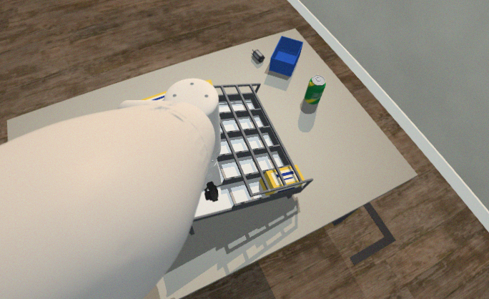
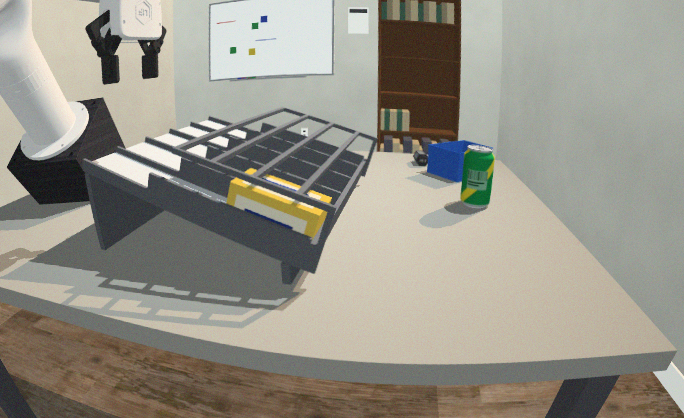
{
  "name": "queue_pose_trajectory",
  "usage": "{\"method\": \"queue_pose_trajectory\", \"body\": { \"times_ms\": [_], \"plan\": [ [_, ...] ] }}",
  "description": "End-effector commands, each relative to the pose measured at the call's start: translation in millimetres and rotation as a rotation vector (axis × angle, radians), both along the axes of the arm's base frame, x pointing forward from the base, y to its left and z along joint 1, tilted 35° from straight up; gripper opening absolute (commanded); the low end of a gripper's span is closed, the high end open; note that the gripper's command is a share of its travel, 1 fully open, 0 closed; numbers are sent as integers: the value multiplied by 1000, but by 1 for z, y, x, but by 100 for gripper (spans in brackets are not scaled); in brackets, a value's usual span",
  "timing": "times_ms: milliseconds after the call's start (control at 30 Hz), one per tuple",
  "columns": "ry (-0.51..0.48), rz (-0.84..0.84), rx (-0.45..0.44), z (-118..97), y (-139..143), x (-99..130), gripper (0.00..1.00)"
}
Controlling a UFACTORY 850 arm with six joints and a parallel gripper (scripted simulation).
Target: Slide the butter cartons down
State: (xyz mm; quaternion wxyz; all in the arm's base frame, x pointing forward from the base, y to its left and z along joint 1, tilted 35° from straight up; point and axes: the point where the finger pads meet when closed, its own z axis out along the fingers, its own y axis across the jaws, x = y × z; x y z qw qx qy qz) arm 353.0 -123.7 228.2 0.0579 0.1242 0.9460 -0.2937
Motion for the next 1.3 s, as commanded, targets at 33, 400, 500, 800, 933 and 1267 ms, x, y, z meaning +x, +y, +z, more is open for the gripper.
{"method": "queue_pose_trajectory", "body": {
  "times_ms": [33,400,500,800,933,1267],
  "plan": [
    [3,-2,2,-2,-1,1,90],
    [3,-2,2,-2,-1,1,90],
    [3,-2,2,-2,-1,1,90],
    [2,-2,2,-2,-1,1,90],
    [2,-2,2,-2,-1,1,90],
    [16,30,-4,-43,63,12,90]
  ]
}}
